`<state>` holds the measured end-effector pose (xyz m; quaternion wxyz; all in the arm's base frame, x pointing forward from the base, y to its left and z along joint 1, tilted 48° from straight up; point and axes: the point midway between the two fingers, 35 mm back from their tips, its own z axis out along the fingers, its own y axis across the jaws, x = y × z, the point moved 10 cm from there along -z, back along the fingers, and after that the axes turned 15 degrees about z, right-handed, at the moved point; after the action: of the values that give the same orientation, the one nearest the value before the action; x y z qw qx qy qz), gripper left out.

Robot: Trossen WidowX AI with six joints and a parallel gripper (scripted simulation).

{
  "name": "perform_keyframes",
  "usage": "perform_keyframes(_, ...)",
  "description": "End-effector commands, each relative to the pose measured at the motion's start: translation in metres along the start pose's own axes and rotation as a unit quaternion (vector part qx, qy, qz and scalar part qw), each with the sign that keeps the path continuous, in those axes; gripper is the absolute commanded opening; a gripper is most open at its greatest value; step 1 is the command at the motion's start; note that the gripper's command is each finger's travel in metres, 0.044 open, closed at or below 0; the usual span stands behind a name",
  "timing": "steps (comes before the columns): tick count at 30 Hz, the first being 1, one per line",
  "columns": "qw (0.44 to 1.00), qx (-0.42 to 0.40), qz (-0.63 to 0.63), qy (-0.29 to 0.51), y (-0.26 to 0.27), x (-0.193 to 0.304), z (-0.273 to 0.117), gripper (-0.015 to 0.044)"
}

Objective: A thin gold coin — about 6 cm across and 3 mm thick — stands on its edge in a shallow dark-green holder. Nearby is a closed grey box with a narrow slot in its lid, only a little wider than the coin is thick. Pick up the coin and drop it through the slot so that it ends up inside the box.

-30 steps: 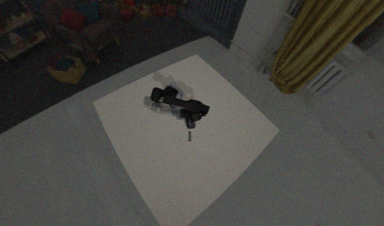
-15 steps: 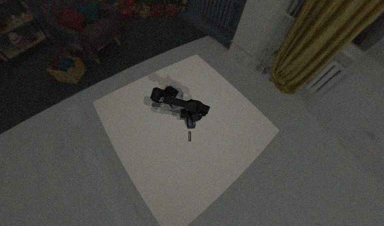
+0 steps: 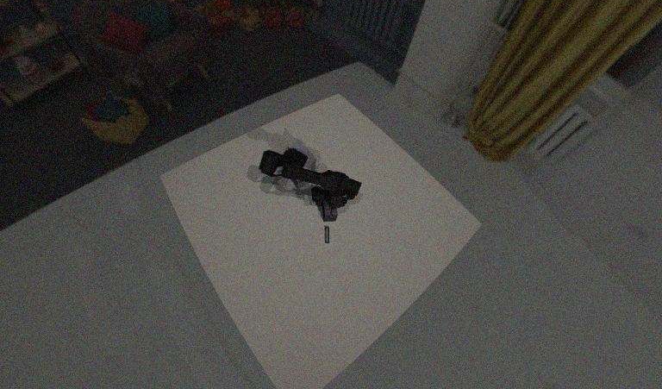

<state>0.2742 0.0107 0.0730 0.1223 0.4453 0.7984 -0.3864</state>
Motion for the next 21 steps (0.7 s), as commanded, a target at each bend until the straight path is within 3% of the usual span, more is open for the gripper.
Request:
perform_keyframes(1,1.0,0.001,0.0,0.002,-0.0012,0.001,0.0002,0.0005)
perform_keyframes(21,1.0,0.0,-0.005,0.0,-0.0023,0.0015,0.0056,0.0)
